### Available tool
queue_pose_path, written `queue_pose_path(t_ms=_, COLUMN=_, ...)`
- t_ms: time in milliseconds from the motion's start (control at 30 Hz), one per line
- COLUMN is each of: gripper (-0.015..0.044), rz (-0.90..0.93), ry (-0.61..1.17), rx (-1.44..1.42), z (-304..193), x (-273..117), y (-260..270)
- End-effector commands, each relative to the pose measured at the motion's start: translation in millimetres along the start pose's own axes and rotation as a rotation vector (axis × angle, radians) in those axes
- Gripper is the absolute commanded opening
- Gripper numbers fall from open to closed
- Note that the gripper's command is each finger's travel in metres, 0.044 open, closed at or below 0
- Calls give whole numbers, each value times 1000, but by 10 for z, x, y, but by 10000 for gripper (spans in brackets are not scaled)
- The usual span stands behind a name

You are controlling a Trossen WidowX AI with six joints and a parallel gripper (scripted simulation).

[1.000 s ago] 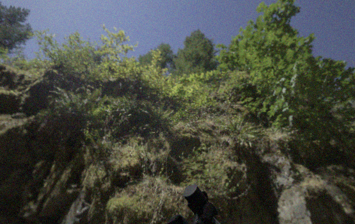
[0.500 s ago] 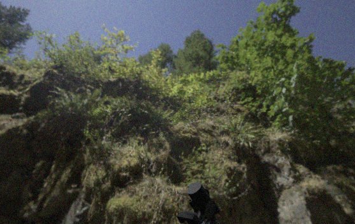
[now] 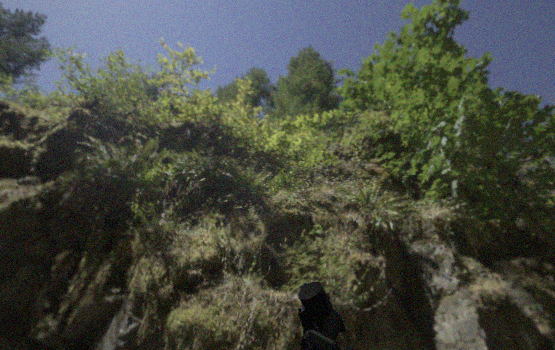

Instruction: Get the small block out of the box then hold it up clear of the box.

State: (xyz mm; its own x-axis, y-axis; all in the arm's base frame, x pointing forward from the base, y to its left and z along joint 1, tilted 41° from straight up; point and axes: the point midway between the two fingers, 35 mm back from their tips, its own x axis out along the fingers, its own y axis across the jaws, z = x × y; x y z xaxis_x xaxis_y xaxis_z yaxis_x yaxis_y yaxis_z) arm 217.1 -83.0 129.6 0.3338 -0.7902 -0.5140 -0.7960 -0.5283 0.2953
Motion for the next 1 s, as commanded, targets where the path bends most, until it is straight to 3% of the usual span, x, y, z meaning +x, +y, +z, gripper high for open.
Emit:
queue_pose_path(t_ms=0, gripper=0, rz=1, ry=18, rx=-171, z=-20, x=-40, y=12)
queue_pose_path(t_ms=200, gripper=0, rz=5, ry=30, rx=-346, z=-29, x=-73, y=21)
queue_pose_path(t_ms=967, gripper=0, rz=5, ry=30, rx=-346, z=-29, x=-73, y=21)
